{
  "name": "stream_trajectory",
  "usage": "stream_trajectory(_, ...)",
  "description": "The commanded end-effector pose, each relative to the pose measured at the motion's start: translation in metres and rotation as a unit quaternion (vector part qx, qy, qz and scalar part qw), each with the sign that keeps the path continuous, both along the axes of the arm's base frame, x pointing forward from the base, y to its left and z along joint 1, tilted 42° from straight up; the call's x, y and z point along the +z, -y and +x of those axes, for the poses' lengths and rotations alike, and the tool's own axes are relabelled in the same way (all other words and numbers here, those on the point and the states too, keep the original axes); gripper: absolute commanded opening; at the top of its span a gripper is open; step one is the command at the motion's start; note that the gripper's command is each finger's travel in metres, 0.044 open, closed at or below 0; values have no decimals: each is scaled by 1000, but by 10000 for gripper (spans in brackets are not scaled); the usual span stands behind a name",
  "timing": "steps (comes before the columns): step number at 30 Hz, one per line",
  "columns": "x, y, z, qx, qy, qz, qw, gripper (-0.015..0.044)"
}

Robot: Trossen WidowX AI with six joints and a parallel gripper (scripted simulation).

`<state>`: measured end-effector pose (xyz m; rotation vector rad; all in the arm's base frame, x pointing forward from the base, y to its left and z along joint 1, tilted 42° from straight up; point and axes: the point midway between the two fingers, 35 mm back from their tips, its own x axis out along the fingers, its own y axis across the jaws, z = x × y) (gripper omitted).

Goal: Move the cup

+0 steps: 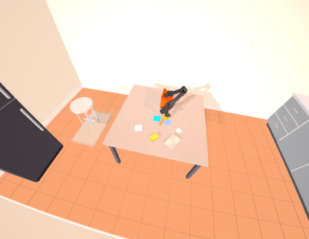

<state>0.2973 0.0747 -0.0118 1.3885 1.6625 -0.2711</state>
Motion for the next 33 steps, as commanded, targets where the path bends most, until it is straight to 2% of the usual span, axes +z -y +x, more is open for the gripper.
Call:
stream_trajectory(1,-7,9,-2,0,1,2,1000,0)
stream_trajectory(33,-59,71,-16,0,2,0,1000,0)
